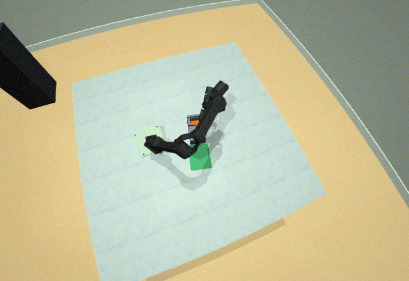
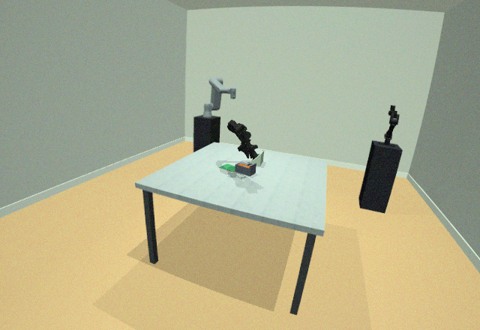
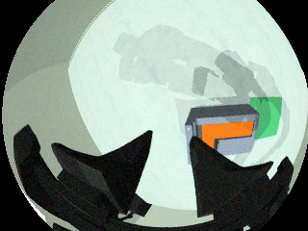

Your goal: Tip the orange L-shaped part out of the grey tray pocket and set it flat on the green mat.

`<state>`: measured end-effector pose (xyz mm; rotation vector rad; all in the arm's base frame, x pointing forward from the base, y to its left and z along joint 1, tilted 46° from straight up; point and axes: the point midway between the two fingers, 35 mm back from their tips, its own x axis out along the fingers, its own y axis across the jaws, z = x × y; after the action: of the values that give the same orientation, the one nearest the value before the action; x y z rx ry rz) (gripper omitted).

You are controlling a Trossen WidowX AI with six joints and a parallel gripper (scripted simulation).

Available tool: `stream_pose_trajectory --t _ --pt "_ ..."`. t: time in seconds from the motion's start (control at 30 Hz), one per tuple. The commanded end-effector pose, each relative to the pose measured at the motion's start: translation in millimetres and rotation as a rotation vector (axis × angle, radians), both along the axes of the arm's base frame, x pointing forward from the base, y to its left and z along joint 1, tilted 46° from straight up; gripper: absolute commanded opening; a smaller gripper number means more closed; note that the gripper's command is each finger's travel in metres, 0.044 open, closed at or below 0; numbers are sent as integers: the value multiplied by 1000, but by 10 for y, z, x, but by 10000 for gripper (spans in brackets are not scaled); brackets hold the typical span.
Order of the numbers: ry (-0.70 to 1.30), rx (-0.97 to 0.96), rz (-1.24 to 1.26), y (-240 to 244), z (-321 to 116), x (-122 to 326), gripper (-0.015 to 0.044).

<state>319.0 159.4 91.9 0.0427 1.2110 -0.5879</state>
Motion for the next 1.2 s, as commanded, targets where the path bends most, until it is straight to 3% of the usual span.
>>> stream_pose_trajectory --t 0.0,0.3,0.53,1.17 --pt "202 -335 165 6 -225 -495 180" --pt "235 -398 200 -33 -287 -558 180" --pt "233 -401 199 -493 -746 -465 180" --pt "232 -401 199 -663 -919 -427 180"
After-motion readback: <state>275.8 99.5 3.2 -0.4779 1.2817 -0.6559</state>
